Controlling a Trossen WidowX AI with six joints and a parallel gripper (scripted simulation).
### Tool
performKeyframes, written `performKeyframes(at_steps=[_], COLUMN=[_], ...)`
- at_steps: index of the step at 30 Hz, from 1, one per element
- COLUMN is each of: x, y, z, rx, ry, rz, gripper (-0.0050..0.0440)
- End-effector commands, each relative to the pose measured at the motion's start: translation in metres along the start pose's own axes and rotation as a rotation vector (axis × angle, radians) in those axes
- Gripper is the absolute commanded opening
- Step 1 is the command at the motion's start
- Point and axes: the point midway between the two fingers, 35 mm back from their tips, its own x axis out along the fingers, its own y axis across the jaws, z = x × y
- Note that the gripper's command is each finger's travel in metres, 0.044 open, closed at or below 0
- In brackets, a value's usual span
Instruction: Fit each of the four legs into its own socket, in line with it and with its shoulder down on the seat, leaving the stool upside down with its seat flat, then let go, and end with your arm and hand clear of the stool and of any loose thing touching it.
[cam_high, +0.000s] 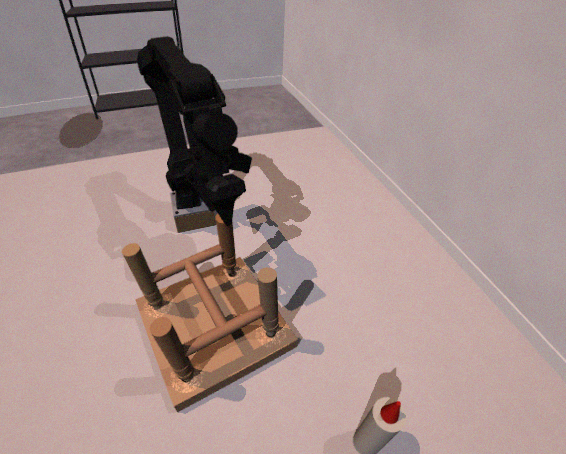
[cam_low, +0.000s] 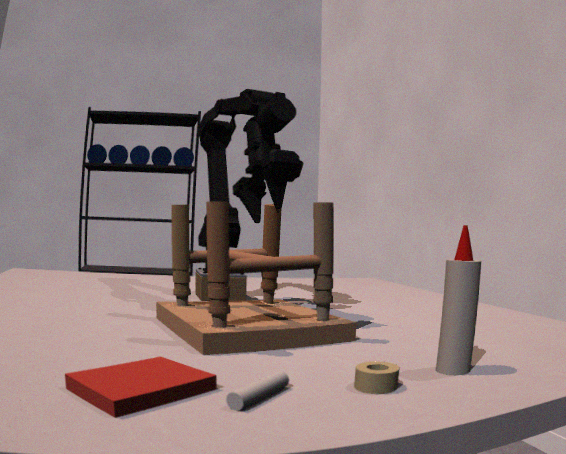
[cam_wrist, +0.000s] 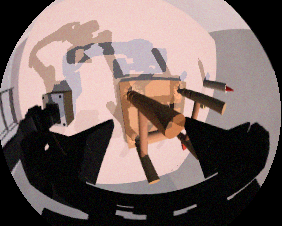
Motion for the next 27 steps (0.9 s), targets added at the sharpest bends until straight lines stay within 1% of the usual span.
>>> performKeyframes(at_steps=[1, 18, 23, 27], x=[0.004, 0.004, 0.004, 0.003], y=[0.011, 0.011, 0.005, -0.010], z=[0.003, 0.003, 0.002, 0.000], rx=[-0.006, -0.006, -0.004, 0.001], ry=[-0.014, -0.014, -0.010, -0.001], rz=[0.046, 0.046, 0.031, 0.000], gripper=[0.0440, 0.0440, 0.0440, 0.0440])
